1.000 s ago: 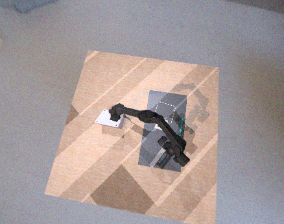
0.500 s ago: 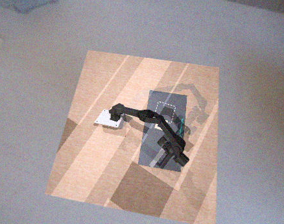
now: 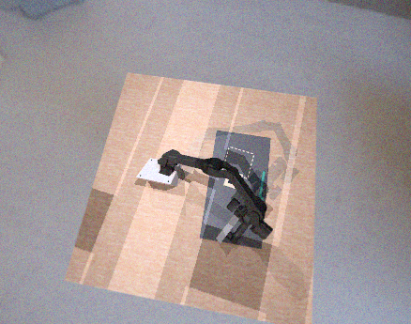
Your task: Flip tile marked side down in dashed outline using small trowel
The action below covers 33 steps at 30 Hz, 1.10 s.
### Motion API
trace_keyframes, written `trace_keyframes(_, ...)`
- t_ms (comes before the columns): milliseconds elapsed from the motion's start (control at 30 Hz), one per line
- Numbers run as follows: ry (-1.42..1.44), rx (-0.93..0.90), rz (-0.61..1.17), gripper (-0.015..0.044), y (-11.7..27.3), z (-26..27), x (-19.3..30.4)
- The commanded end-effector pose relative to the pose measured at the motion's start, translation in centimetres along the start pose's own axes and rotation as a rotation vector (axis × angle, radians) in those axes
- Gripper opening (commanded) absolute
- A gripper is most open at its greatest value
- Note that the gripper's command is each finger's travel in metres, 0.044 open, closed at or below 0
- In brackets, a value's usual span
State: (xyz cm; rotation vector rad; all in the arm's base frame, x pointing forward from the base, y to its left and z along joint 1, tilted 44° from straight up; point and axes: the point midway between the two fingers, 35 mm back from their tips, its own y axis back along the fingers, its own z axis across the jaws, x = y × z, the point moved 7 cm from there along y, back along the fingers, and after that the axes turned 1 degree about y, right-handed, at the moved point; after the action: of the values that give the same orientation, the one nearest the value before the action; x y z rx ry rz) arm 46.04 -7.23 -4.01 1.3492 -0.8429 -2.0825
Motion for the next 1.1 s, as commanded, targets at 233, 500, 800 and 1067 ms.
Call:
trace_keyframes(233, 0.044, -0.013, -0.006, 0.01, -2.2, 0.2, 0.1)
trace_keyframes(500, 0.041, -0.009, -0.002, 0.01, -1.9, 0.5, 0.1)
trace_keyframes(800, 0.046, -0.013, -0.006, 0.01, -2.0, 1.6, 0.2)
trace_keyframes(1067, 0.045, -0.014, -0.006, 0.01, -2.0, 2.8, 0.2)
